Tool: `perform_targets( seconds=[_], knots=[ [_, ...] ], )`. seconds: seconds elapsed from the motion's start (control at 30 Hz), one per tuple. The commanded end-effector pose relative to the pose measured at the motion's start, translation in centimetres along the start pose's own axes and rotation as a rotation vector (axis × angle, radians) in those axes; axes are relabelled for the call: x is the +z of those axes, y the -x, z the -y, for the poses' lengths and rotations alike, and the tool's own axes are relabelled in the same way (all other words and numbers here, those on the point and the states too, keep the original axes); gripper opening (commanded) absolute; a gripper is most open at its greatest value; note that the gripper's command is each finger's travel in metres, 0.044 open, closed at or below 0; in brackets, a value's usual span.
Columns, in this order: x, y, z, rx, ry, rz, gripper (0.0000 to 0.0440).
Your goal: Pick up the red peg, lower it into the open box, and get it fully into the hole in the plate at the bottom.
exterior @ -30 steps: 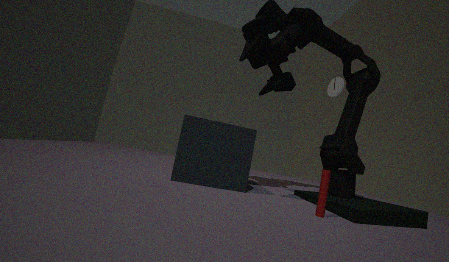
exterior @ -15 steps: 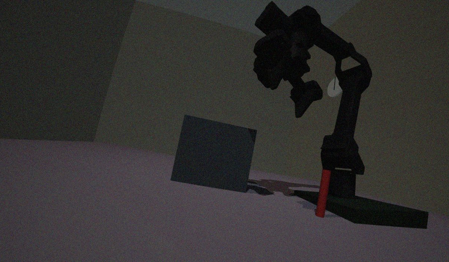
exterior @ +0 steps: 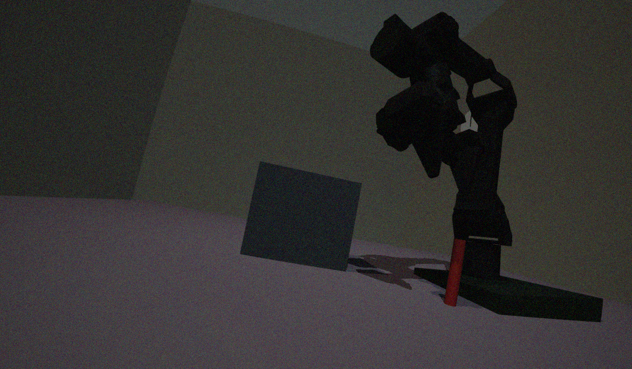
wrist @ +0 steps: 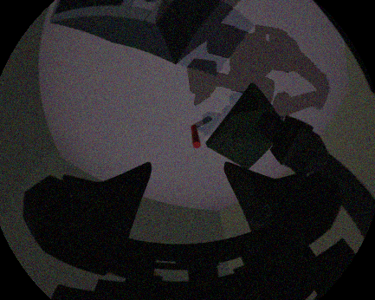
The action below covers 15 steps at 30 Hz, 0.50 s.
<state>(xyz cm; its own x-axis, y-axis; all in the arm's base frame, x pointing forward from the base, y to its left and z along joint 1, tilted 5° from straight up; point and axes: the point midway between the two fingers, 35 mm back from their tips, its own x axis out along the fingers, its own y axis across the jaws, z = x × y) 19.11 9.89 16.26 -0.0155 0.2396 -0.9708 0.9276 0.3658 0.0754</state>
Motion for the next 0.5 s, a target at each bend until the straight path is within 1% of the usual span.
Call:
perform_targets(
  seconds=[0.0, 0.47],
  knots=[
    [-0.2, -1.3, 0.8, -0.053, -0.022, -0.012, 0.0440],
    [0.2, -6.0, 2.9, -0.156, -0.095, -0.042, 0.0440]
  ],
)
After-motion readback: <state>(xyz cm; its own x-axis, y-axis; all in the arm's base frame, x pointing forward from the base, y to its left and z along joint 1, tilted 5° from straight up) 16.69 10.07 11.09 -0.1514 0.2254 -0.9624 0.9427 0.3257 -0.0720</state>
